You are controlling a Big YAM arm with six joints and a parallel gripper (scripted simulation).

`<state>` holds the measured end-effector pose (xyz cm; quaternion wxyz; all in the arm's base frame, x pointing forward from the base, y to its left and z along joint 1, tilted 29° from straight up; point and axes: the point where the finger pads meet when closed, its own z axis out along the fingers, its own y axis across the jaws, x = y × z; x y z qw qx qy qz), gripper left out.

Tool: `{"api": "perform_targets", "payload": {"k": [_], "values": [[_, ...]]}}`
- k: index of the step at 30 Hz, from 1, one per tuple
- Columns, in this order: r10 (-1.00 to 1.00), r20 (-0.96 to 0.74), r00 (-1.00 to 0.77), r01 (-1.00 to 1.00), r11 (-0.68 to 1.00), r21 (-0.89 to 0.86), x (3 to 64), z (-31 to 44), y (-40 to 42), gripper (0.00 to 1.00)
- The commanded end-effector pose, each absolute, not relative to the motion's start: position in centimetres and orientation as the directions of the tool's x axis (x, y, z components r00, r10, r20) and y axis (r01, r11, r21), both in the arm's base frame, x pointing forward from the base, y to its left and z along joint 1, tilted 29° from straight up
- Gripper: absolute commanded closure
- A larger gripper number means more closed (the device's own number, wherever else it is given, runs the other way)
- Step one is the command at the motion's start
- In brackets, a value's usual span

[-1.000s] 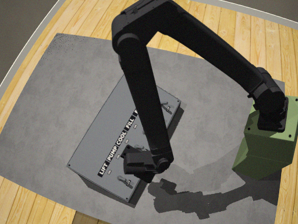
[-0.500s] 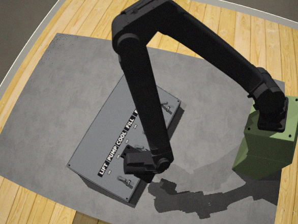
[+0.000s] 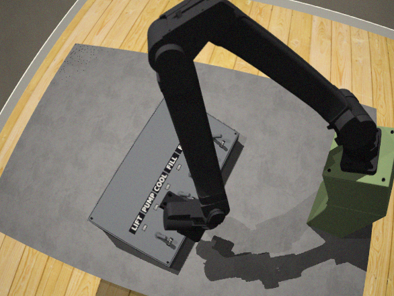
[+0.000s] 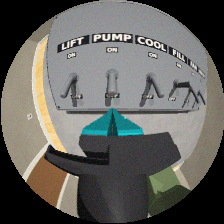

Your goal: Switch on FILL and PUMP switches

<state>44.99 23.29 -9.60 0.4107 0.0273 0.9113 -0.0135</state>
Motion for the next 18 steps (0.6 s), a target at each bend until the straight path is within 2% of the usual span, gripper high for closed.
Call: {"api": "perform_targets", "payload": {"k": [1,18], "values": [[0.054,-0.774,-0.631,0.053,0.998,0.027,45.72,-7.77,23.99,1.0],[0.048,-0.765,-0.642,0.06,0.998,0.013,46.28,-7.51,23.56,1.0]]}}
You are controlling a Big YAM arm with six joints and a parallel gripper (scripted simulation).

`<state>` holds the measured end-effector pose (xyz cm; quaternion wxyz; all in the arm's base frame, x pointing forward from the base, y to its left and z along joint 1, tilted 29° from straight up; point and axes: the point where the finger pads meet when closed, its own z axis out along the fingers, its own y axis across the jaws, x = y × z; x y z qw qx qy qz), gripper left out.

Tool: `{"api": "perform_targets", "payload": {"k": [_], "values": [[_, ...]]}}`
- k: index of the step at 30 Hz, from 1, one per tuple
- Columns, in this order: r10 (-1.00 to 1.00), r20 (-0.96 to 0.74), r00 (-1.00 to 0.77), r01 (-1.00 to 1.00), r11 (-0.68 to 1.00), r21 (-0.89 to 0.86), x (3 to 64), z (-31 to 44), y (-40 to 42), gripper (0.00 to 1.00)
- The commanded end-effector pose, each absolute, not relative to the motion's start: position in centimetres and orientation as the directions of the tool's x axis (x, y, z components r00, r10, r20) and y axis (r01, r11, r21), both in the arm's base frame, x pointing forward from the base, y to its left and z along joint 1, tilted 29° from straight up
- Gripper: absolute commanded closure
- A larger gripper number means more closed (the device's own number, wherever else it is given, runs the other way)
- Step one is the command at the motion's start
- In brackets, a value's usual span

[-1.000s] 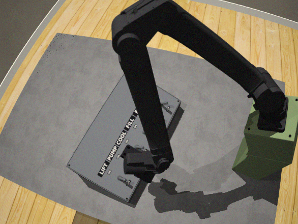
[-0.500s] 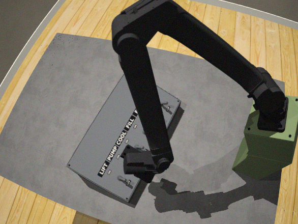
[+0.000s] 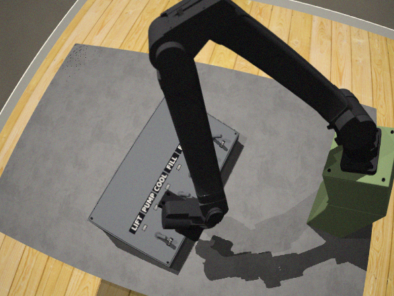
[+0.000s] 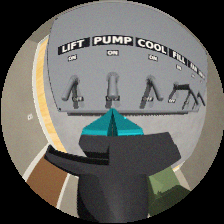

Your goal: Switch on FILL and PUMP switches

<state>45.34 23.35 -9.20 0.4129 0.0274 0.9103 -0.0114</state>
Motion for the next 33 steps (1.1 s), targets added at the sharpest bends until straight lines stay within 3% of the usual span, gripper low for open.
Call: {"api": "perform_targets", "payload": {"k": [1,33], "values": [[0.05,-0.765,-0.642,0.063,0.998,0.013,46.4,-7.5,23.4,1.0],[0.053,-0.768,-0.638,0.067,0.998,0.014,48.1,-5.4,23.2,1.0]]}}
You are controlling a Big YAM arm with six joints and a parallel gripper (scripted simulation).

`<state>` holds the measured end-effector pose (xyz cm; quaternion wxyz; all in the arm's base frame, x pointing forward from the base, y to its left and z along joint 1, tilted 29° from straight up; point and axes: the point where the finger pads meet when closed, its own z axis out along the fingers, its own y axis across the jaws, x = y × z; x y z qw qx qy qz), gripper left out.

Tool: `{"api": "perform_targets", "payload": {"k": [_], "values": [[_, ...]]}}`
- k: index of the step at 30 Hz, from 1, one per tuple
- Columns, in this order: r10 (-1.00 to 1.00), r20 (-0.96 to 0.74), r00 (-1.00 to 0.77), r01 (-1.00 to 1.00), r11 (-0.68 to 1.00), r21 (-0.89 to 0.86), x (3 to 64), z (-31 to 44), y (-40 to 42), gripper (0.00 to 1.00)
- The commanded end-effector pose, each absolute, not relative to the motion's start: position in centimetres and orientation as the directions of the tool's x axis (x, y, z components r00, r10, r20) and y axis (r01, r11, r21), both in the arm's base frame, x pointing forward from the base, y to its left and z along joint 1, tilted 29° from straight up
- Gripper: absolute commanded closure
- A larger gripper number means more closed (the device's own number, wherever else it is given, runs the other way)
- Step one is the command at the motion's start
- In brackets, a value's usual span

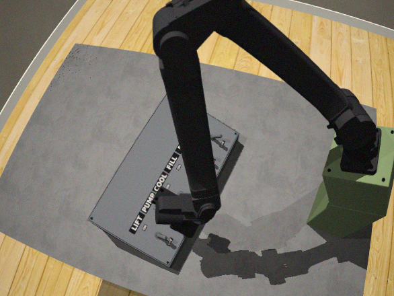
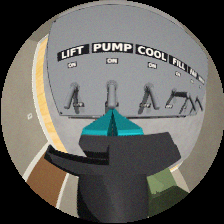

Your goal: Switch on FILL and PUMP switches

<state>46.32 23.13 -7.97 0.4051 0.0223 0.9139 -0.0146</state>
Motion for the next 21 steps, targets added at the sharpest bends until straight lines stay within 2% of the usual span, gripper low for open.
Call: {"api": "perform_targets", "payload": {"k": [1,21], "values": [[0.053,-0.768,-0.638,0.067,0.998,0.014,48.19,-5.36,23.24,1.0],[0.06,-0.773,-0.632,0.07,0.997,0.02,48.73,-4.72,23.25,1.0]]}}
